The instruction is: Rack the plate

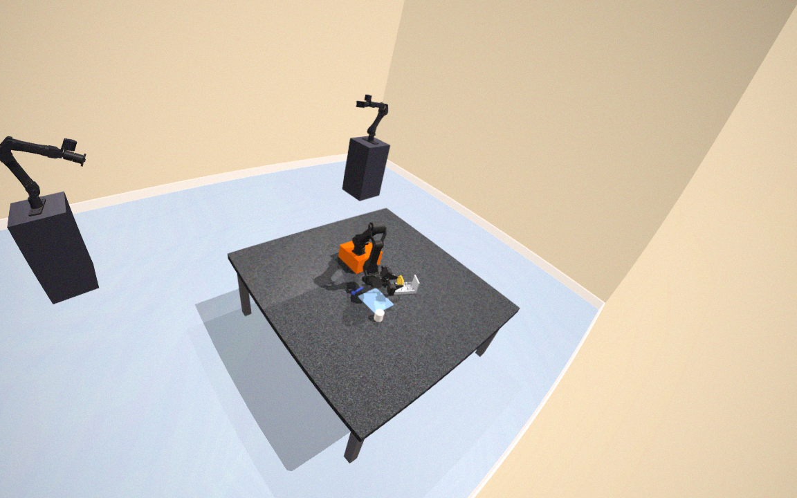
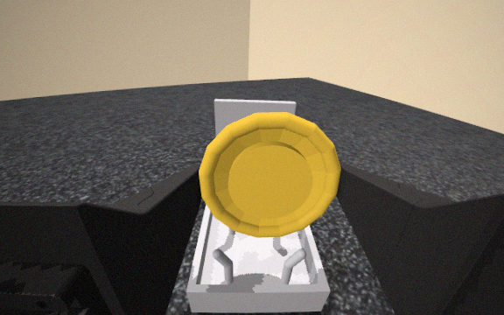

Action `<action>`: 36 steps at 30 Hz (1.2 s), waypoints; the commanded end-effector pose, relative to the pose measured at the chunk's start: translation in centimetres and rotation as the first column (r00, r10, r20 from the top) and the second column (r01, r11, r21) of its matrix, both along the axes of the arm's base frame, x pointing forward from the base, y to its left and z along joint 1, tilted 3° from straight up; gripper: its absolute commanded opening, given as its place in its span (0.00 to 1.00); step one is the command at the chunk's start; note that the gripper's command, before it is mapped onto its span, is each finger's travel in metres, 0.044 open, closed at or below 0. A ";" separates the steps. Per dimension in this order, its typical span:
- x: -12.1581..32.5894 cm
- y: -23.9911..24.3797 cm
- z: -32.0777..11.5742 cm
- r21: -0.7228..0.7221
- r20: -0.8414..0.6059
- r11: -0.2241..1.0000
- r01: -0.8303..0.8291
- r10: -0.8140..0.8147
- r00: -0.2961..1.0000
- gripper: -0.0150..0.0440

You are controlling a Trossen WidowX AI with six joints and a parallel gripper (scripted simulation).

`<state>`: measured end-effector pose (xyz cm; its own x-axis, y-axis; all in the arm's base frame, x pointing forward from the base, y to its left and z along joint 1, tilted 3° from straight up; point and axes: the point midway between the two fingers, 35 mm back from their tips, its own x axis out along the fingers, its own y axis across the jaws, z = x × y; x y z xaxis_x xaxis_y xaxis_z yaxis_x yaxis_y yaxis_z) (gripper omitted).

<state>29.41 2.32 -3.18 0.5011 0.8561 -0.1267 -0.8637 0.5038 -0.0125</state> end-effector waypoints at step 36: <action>-0.3 0.6 -1.4 0.002 0.000 1.000 -0.001 0.001 1.000 0.83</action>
